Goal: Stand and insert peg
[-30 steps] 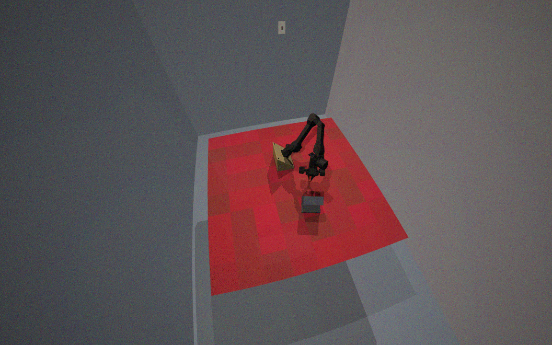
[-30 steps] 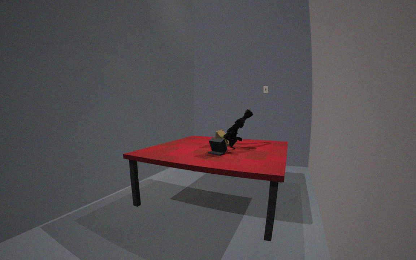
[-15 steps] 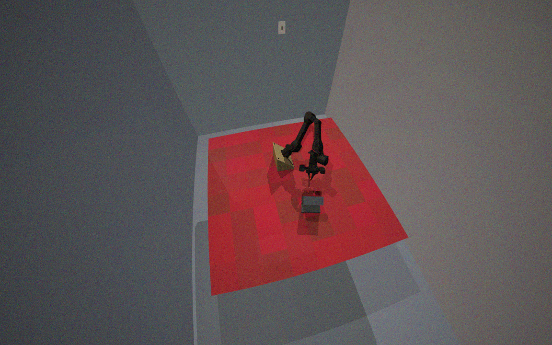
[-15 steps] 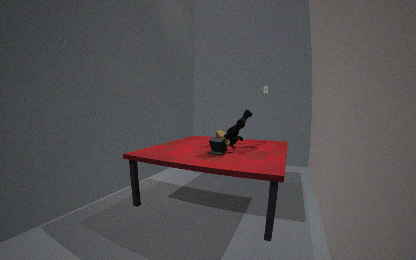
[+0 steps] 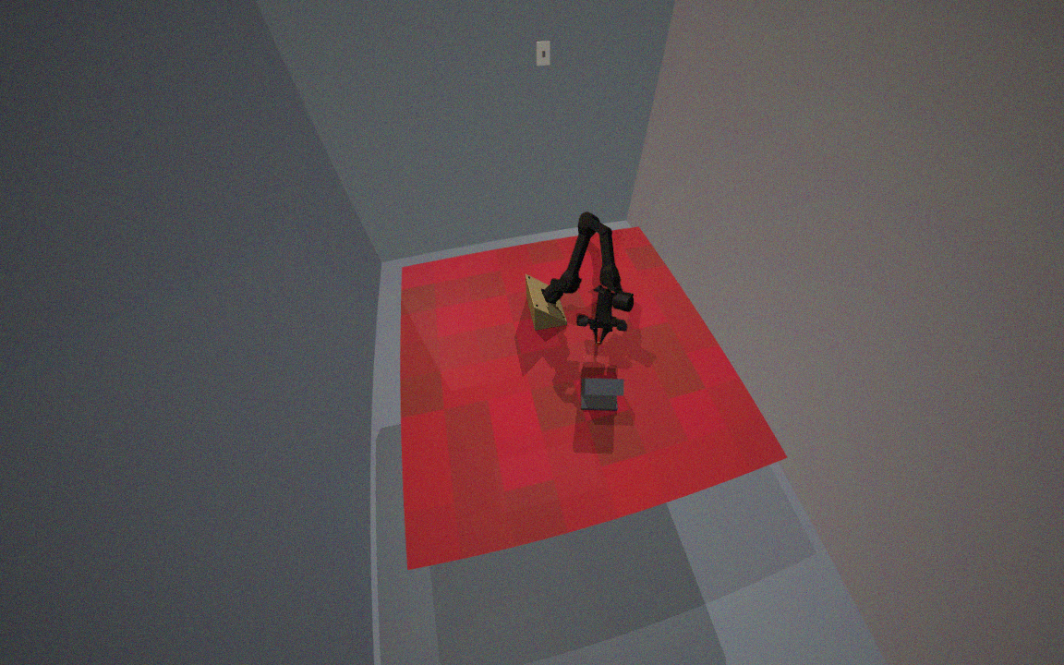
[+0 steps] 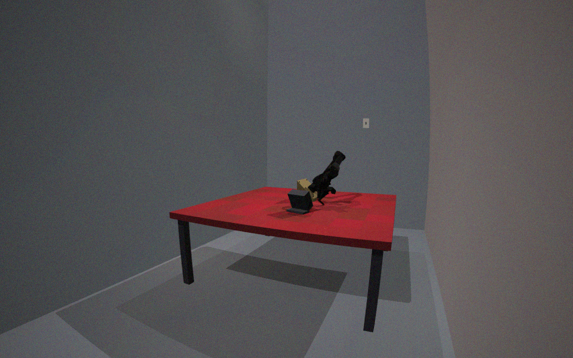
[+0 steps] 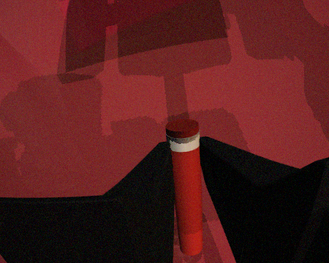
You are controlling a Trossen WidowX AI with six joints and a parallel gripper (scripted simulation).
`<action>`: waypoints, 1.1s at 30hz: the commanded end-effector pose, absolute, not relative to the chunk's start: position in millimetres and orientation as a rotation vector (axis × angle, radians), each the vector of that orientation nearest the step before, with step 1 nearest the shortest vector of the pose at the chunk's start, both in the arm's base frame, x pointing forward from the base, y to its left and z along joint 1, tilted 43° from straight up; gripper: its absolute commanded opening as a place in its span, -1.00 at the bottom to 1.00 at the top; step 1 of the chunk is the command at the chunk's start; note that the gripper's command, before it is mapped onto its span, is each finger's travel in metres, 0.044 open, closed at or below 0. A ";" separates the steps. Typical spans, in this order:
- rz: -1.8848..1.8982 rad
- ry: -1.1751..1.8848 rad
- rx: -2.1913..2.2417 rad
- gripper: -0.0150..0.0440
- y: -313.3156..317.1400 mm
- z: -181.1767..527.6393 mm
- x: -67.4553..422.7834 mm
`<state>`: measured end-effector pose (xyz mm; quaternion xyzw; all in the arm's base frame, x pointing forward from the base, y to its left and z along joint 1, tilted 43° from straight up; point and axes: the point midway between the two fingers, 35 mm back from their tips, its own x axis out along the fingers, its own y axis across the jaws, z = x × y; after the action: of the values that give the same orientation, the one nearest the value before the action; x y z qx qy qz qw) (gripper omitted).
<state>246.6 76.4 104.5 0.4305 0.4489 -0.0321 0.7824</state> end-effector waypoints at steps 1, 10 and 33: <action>-0.093 0.932 0.929 -0.32 75.8 104.5 243.0; -0.128 0.860 0.920 -0.32 76.4 107.6 237.8; -0.216 0.676 0.895 -0.32 79.6 114.1 223.9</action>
<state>226.8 80.0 115.1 0.4236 0.3334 -0.0938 0.8370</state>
